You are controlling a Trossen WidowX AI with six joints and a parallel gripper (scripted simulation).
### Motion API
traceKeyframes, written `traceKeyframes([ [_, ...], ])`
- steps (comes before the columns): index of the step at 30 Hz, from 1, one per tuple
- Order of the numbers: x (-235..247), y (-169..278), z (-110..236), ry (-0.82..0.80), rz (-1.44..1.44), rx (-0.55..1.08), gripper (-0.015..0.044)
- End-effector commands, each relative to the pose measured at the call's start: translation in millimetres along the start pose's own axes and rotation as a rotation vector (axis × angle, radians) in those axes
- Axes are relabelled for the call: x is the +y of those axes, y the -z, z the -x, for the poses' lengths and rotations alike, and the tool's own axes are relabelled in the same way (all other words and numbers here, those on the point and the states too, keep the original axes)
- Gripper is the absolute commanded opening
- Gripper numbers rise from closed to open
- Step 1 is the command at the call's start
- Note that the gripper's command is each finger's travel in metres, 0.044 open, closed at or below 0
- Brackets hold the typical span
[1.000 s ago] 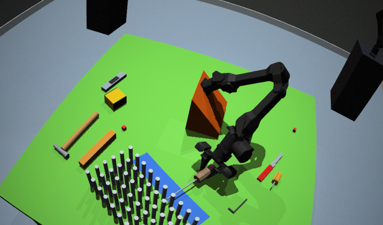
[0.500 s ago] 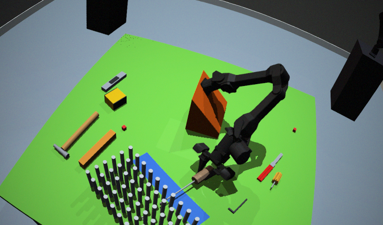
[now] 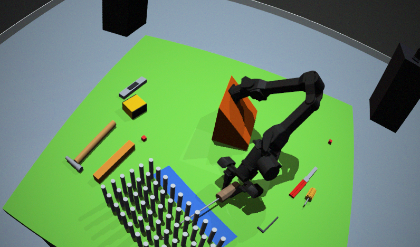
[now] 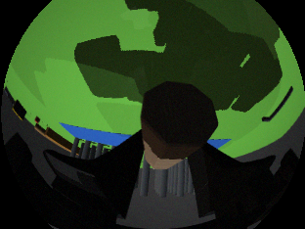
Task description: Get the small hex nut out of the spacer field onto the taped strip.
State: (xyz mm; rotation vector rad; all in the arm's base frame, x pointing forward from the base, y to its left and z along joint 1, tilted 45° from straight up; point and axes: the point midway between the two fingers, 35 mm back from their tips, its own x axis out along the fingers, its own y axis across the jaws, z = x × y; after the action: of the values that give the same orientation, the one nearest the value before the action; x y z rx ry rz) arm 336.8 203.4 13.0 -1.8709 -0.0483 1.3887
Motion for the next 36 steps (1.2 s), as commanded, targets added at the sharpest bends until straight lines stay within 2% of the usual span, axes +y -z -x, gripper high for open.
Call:
traceKeyframes([
  [1,-2.3,4.9,-1.4,0.007,0.004,0.005,0.0],
  [36,-2.6,26.4,-15.5,0.007,0.005,0.006,0.0],
])
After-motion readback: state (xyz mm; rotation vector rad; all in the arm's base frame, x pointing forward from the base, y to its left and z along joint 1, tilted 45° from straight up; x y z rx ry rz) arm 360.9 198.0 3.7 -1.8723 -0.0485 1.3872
